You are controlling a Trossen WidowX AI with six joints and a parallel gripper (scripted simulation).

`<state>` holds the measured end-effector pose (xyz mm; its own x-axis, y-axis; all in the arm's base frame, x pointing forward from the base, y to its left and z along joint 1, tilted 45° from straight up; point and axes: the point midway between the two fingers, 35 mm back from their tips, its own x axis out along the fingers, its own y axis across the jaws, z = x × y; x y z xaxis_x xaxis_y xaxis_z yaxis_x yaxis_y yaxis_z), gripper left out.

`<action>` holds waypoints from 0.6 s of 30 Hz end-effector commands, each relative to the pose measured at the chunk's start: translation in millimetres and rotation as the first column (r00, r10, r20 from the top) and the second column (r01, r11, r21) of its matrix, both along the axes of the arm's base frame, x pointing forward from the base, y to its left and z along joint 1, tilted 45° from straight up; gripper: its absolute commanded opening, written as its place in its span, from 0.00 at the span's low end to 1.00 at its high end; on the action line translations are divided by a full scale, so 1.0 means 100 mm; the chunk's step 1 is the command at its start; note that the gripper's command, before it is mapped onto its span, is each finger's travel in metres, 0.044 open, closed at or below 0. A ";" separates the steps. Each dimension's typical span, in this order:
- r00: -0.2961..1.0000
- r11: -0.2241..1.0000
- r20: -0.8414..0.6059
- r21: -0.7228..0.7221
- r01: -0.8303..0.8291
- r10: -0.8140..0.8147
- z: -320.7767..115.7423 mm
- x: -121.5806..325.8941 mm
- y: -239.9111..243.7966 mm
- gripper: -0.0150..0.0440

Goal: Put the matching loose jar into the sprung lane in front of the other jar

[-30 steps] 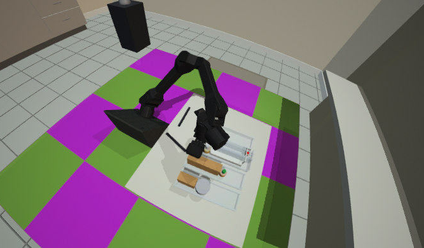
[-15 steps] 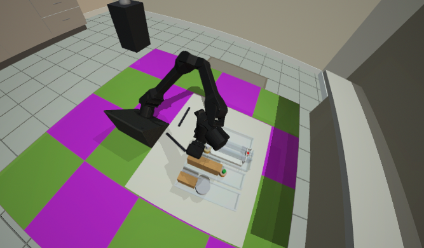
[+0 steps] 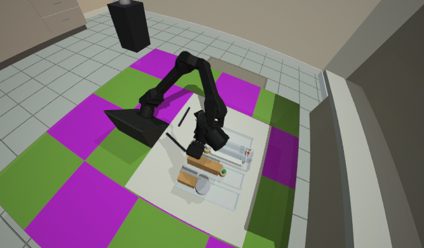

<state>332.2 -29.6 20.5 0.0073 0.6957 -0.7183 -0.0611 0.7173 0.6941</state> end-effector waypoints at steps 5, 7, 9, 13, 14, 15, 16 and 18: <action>1.000 1.000 0.013 0.009 0.002 -0.002 -0.01 0.03 0.05 0.25; 1.000 1.000 0.013 0.010 0.002 -0.002 -0.02 0.03 0.05 0.25; 1.000 1.000 0.013 0.010 0.002 -0.002 -0.02 0.02 0.06 0.25; 1.000 1.000 0.013 0.010 0.002 -0.002 -0.03 0.02 0.07 0.25; 1.000 1.000 0.013 0.010 0.002 -0.002 -0.03 0.02 0.07 0.25; 1.000 1.000 0.013 0.010 0.002 -0.002 -0.03 0.02 0.07 0.25; 1.000 1.000 0.013 0.010 0.002 -0.002 -0.04 0.02 0.07 0.25; 1.000 1.000 0.013 0.010 0.002 -0.002 -0.04 0.02 0.08 0.25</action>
